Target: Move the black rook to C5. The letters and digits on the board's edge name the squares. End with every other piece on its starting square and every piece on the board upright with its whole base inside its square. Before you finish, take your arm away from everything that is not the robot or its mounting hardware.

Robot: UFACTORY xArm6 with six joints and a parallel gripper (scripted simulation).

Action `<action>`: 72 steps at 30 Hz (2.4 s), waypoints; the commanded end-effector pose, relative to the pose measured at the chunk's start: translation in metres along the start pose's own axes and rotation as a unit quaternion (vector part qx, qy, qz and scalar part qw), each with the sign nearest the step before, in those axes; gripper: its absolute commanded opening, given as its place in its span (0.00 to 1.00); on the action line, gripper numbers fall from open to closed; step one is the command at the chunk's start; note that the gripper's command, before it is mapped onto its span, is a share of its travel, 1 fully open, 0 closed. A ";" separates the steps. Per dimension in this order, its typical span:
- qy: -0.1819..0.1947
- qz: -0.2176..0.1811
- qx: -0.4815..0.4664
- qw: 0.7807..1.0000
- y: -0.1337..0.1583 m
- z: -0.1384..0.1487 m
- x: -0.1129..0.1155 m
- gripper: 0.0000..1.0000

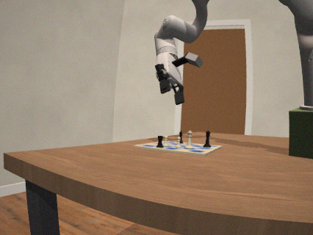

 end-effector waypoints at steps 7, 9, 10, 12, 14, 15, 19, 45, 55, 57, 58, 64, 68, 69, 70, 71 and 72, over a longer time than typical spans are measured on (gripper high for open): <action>-0.095 -0.102 0.121 0.983 -0.028 0.055 -0.016 1.00; -0.123 -0.128 0.159 0.971 -0.037 0.071 -0.022 1.00; -0.123 -0.128 0.159 0.971 -0.037 0.071 -0.022 1.00; -0.143 -0.146 0.186 0.961 -0.043 0.082 -0.027 1.00; -0.156 -0.158 0.204 0.953 -0.047 0.089 -0.031 1.00; -0.156 -0.158 0.204 0.953 -0.047 0.089 -0.031 1.00; -0.163 -0.165 0.215 0.949 -0.050 0.093 -0.033 1.00; -0.189 -0.137 0.368 0.900 -0.046 0.092 -0.042 1.00; -0.223 -0.081 0.585 0.776 -0.040 0.088 -0.058 1.00; -0.230 -0.068 0.625 0.743 -0.038 0.087 -0.063 1.00; -0.233 -0.061 0.645 0.725 -0.037 0.087 -0.065 1.00; -0.243 -0.021 0.752 0.612 -0.035 0.085 -0.074 1.00; -0.235 -0.002 0.812 0.534 -0.033 0.083 -0.074 1.00; -0.236 0.000 0.816 0.528 -0.033 0.083 -0.075 1.00; -0.236 0.001 0.819 0.524 -0.033 0.082 -0.075 1.00; -0.236 0.002 0.820 0.521 -0.033 0.082 -0.075 1.00; -0.236 0.002 0.821 0.520 -0.033 0.082 -0.075 1.00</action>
Point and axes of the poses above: the point where the finger pads meet when closed, its own x axis back along the fingers, its own z axis across the jaws, y = z × x, the point moved 10 cm from there along x, back along the fingers, and after that the axes turned 8 degrees about -x, right-handed, at the moved point
